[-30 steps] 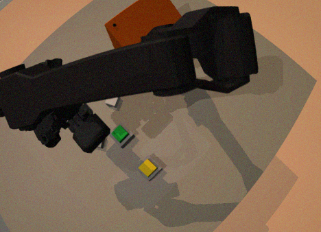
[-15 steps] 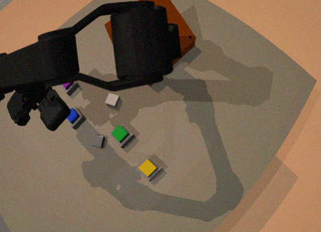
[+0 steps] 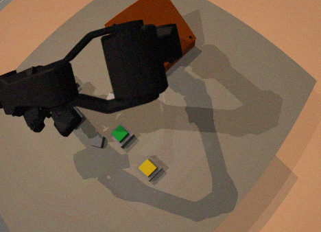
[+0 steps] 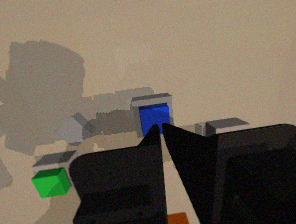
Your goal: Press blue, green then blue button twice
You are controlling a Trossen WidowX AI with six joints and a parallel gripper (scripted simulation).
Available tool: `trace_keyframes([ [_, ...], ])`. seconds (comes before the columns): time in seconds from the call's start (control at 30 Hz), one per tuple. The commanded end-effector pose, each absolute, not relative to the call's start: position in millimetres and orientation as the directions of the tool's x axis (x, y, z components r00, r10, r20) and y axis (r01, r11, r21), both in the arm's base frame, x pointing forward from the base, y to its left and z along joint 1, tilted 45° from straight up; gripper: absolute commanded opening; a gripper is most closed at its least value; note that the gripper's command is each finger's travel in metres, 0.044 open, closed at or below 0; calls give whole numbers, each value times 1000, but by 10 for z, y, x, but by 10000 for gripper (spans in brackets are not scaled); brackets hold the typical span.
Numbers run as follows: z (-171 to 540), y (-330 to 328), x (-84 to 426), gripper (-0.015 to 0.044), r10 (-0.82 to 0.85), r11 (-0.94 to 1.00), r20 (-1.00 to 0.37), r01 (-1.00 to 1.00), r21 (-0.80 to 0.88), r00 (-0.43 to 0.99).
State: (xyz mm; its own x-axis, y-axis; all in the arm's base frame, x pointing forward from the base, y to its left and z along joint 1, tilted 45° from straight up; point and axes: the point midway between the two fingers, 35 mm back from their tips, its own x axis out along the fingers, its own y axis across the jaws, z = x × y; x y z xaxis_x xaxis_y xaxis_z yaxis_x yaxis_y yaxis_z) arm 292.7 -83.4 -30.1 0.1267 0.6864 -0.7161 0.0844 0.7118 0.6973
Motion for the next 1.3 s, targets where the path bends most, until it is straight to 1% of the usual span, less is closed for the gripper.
trace_keyframes([
  [0.0,-359,-761,2926,20,692,707,-712,88,702,123],
  [0.47,-507,-609,2948,20,693,706,-711,88,703,123],
  [1.07,-509,-607,2948,20,693,706,-711,88,703,123],
  [1.27,-261,-854,2905,20,692,707,-712,88,702,122],
])
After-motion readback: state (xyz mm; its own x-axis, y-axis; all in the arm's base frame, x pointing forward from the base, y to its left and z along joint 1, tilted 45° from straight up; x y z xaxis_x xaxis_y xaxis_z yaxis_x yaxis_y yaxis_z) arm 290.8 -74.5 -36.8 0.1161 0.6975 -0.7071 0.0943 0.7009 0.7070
